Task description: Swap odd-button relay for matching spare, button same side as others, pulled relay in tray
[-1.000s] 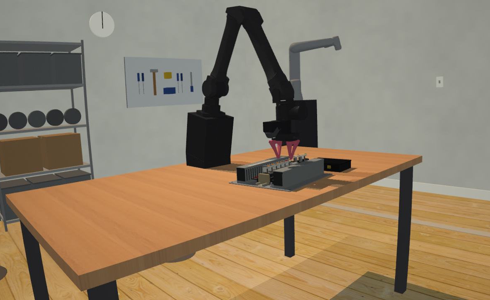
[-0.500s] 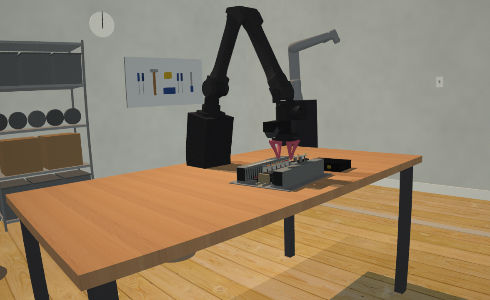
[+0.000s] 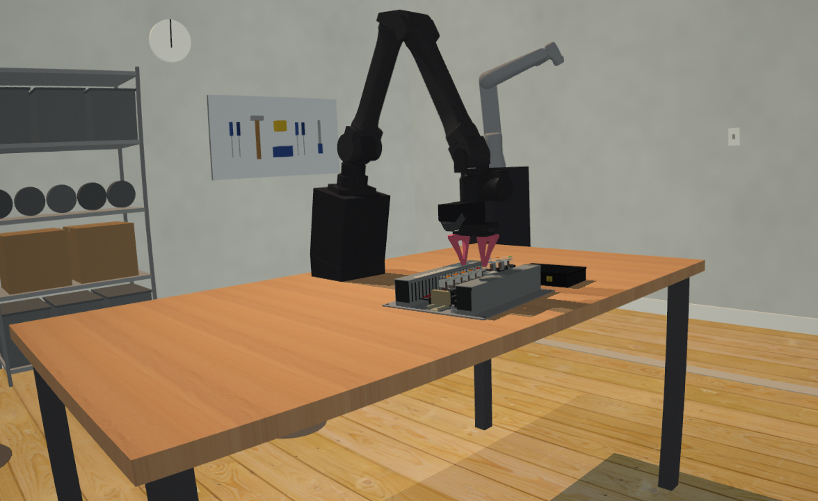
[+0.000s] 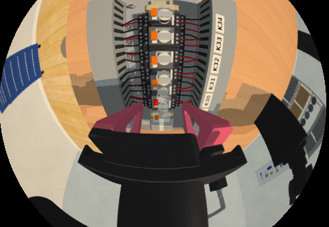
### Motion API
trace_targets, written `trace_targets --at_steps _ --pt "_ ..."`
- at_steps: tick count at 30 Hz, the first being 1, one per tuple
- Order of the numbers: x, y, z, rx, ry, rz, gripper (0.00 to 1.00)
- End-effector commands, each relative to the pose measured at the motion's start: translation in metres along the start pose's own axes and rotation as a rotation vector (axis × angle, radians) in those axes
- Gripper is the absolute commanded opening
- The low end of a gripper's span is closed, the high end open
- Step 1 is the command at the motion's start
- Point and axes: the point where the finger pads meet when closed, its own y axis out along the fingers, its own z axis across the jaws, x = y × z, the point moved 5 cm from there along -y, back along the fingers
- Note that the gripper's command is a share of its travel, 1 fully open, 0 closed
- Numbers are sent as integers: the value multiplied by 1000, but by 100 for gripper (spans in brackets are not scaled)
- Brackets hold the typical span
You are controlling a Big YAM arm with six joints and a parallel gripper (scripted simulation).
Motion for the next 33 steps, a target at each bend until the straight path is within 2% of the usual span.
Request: trace_targets --at_steps 1,33 --pt "0 -4 11 28 6 -8 59" --pt "0 -6 14 30 6 -8 59"
